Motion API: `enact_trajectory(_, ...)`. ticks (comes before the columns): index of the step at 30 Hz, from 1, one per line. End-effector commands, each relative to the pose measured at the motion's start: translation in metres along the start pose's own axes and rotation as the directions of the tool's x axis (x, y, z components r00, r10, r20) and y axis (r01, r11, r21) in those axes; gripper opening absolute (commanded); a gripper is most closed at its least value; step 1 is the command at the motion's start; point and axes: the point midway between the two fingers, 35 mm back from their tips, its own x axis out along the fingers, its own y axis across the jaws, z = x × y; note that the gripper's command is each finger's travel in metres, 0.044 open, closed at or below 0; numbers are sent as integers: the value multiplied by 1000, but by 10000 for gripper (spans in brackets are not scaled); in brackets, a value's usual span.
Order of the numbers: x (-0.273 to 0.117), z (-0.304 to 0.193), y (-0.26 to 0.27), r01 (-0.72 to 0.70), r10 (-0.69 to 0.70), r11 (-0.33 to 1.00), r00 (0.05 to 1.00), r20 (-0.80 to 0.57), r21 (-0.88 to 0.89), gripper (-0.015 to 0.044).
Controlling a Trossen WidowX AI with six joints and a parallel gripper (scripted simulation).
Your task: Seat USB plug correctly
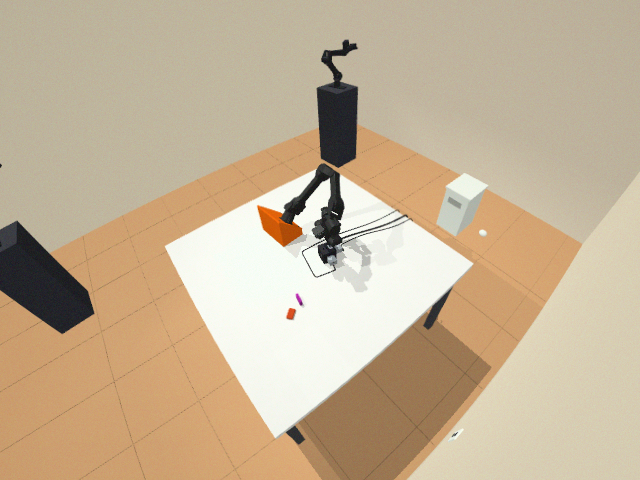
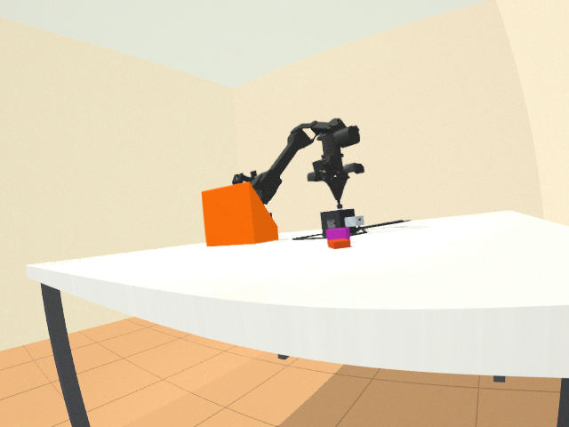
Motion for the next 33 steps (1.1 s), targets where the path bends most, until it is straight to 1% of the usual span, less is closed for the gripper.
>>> enact_trajectory(1,-1,0,0,0,0,1000,1000,0,0,0)
enact_trajectory(33,-22,0,0,0,0,1000,1000,1,0,0)
